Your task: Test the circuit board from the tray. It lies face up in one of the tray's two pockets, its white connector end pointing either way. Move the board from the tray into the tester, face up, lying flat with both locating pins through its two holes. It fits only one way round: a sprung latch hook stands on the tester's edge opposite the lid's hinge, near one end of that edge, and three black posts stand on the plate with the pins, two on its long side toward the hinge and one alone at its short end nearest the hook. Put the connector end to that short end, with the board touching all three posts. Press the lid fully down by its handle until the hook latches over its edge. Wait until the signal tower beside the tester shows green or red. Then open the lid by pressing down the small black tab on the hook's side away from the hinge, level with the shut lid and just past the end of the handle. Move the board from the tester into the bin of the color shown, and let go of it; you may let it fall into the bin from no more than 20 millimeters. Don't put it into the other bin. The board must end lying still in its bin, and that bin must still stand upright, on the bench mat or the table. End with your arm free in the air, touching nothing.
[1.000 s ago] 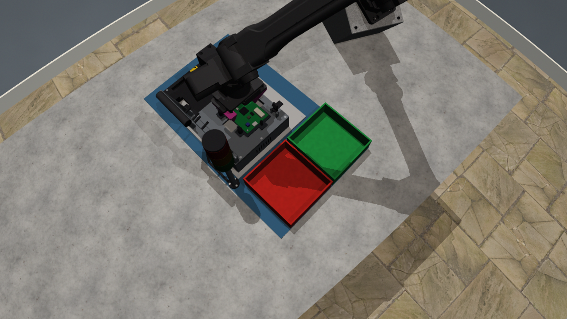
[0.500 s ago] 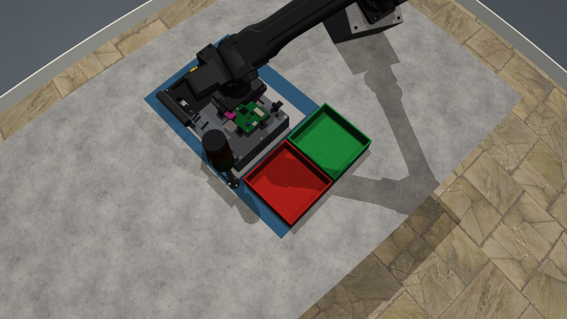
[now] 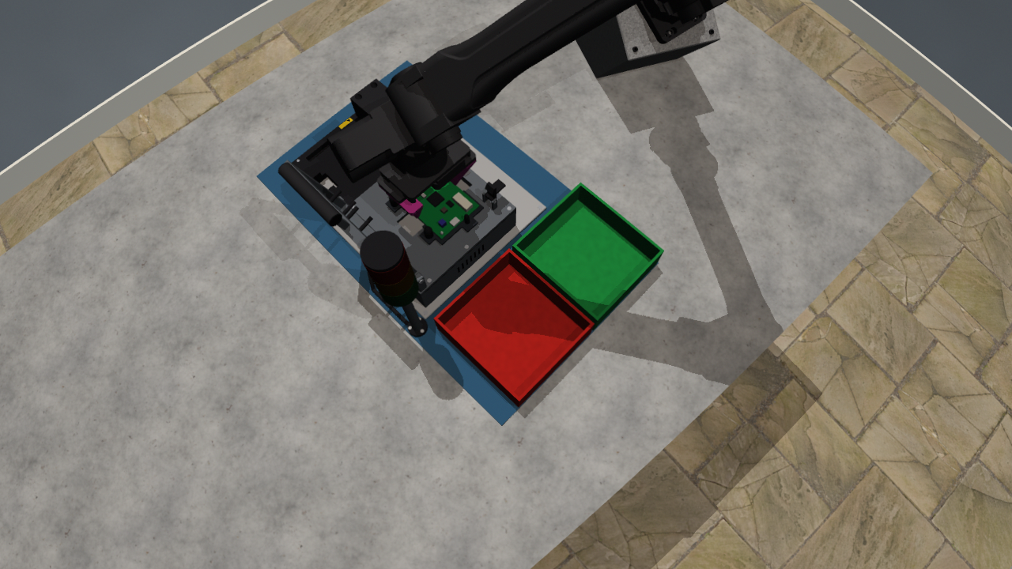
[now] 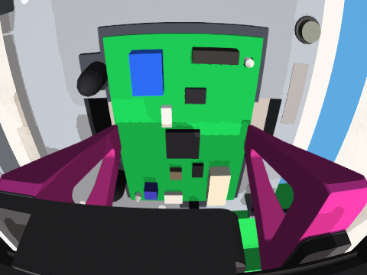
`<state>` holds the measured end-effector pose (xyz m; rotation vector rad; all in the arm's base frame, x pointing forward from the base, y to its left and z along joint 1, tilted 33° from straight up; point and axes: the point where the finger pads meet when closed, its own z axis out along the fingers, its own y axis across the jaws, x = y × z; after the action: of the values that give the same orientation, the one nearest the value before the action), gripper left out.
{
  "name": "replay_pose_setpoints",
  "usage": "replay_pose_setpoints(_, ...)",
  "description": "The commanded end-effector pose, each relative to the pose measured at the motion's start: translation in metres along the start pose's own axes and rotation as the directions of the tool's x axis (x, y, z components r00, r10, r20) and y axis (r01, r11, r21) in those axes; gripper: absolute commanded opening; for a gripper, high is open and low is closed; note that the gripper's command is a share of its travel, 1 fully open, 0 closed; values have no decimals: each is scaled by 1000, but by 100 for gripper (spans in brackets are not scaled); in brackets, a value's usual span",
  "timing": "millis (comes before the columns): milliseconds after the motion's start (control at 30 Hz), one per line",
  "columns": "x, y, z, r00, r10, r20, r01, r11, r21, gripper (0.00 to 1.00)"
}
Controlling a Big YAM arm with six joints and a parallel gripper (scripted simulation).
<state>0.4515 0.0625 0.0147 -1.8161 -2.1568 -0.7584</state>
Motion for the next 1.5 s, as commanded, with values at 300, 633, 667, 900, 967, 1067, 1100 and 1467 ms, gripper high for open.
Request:
replay_pose_setpoints(300,1,12,-4,1000,-9,8,9,1000,-25,92)
replay_pose_setpoints(633,1,12,-4,1000,-9,8,9,1000,-25,92)
replay_pose_setpoints(667,1,12,-4,1000,-9,8,9,1000,-25,92)
replay_pose_setpoints(900,1,12,-4,1000,-9,8,9,1000,-25,92)
replay_pose_setpoints(967,1,12,-4,1000,-9,8,9,1000,-25,92)
replay_pose_setpoints(1067,1,12,-4,1000,-9,8,9,1000,-25,92)
replay_pose_setpoints(1100,1,12,-4,1000,-9,8,9,1000,-25,92)
replay_pose_setpoints(1467,0,13,-9,1000,-9,9,9,1000,-29,92)
